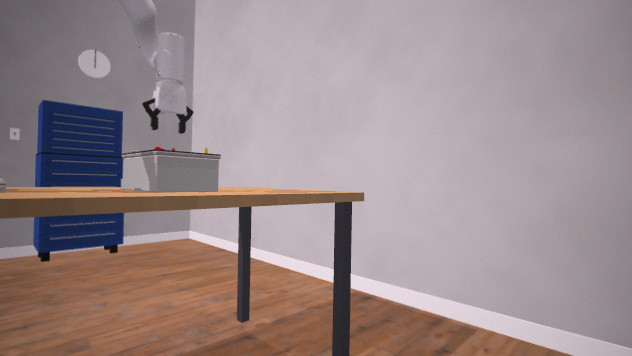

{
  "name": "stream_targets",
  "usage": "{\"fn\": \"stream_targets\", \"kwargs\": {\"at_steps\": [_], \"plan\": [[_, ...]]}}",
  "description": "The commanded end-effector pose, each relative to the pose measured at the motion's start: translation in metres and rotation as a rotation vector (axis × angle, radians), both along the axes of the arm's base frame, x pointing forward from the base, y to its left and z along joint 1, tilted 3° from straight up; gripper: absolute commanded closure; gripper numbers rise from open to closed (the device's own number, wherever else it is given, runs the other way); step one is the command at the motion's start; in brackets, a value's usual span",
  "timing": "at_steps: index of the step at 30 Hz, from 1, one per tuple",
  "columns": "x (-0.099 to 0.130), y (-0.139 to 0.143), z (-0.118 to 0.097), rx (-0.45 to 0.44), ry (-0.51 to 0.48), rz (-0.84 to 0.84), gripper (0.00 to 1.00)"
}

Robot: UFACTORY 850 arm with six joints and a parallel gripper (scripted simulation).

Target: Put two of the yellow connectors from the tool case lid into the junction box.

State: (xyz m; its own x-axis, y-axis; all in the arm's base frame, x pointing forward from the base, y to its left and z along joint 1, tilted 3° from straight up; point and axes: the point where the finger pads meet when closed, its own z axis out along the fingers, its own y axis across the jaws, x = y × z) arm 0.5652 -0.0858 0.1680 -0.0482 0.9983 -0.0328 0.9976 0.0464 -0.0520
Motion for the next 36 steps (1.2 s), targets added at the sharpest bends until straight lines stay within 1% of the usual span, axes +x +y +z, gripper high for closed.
{"fn": "stream_targets", "kwargs": {"at_steps": [1, 6, 7, 8, 9, 10, 12, 14, 15, 16, 17, 23, 24, 36], "plan": [[0.001, 0.0, 0.001, 0.0, -0.002, 0.0, 0.0], [0.001, 0.0, 0.002, 0.0, -0.002, 0.0, 0.0], [0.004, 0.003, 0.009, -0.001, -0.002, -0.001, 0.0], [0.008, 0.008, 0.023, -0.001, -0.002, -0.003, 0.0], [0.014, 0.015, 0.043, -0.002, -0.002, -0.006, 0.0], [0.018, 0.021, 0.059, -0.002, -0.003, -0.008, 0.0], [0.021, 0.026, 0.072, -0.002, -0.003, -0.01, 0.0], [0.021, 0.026, 0.072, -0.002, -0.003, -0.01, 0.0], [0.024, 0.033, 0.091, -0.001, -0.003, -0.013, 0.0], [0.026, 0.038, 0.104, -0.001, -0.003, -0.014, 0.0], [0.027, 0.04, 0.109, -0.001, -0.003, -0.015, 0.0], [0.027, 0.041, 0.11, -0.001, -0.003, -0.015, 0.0], [0.027, 0.041, 0.11, -0.001, -0.003, -0.015, 1.0], [0.027, 0.041, 0.11, -0.001, -0.003, -0.015, 1.0]]}}
